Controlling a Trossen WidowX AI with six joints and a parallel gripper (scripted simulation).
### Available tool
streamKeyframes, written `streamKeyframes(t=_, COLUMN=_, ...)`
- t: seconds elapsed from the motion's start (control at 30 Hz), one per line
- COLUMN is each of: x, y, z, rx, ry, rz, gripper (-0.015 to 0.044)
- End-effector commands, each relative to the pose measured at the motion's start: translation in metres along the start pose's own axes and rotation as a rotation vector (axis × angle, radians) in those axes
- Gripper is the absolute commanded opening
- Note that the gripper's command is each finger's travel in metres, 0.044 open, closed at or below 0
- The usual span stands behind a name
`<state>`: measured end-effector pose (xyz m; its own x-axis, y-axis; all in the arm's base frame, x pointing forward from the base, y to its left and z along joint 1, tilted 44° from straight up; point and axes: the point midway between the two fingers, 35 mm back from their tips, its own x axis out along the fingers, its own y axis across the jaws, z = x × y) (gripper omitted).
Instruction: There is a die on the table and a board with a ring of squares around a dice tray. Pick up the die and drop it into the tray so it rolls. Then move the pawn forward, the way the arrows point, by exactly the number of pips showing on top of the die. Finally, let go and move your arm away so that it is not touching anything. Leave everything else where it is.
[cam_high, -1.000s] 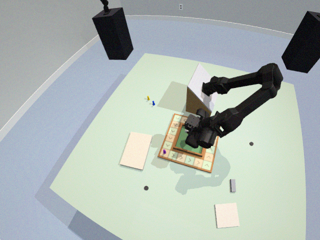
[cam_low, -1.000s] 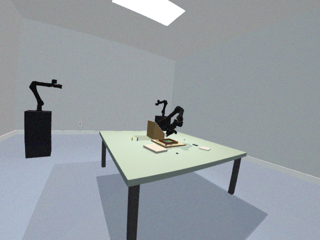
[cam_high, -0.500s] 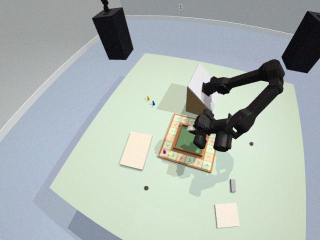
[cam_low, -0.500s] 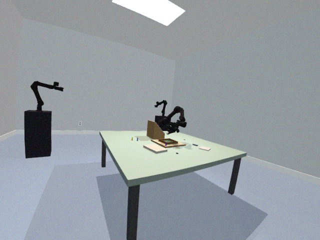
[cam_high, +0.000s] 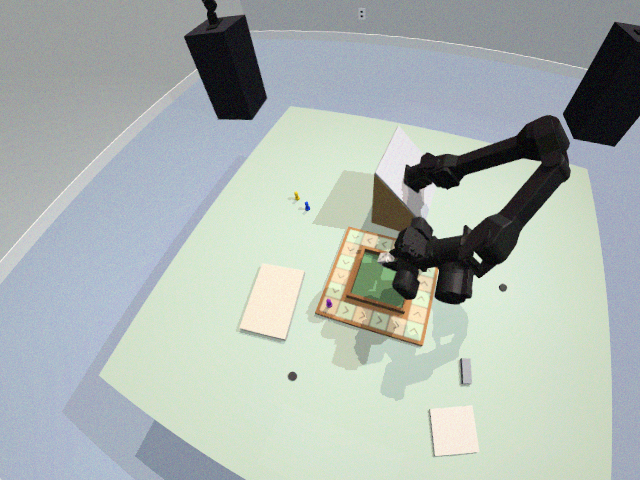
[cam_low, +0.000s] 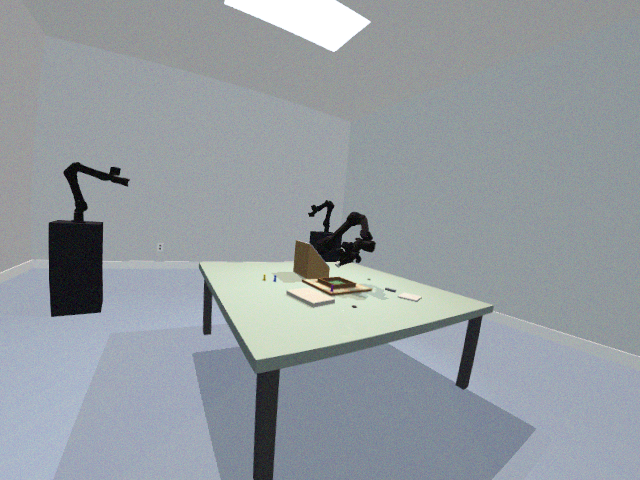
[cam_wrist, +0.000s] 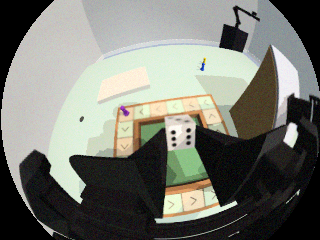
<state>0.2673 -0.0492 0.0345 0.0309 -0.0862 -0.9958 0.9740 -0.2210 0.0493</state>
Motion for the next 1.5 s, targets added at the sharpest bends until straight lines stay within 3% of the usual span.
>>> streamKeyframes(t=0.0, x=0.0, y=0.001, z=0.0, rx=0.0, ry=0.0, rz=0.002, gripper=0.0)
streamKeyframes(t=0.57, x=-0.025, y=0.0, z=0.03, rx=-0.006, ry=0.01, rz=-0.01, gripper=0.044)
streamKeyframes(t=0.73, x=0.012, y=-0.006, z=0.015, rx=-0.043, ry=0.47, rz=-0.098, gripper=0.044)
streamKeyframes(t=0.87, x=0.022, y=0.0, z=0.012, rx=-0.005, ry=0.826, rz=-0.011, gripper=0.044)
streamKeyframes(t=1.0, x=0.022, y=0.0, z=0.012, rx=-0.001, ry=0.843, rz=-0.003, gripper=0.044)
streamKeyframes(t=1.07, x=0.025, y=-0.004, z=0.012, rx=-0.004, ry=0.771, rz=-0.045, gripper=0.044)
streamKeyframes(t=1.37, x=0.062, y=0.068, z=0.04, rx=-0.574, ry=0.786, rz=0.222, gripper=0.0204)
streamKeyframes(t=1.47, x=0.085, y=0.091, z=0.051, rx=-0.802, ry=0.773, rz=0.336, gripper=0.02)
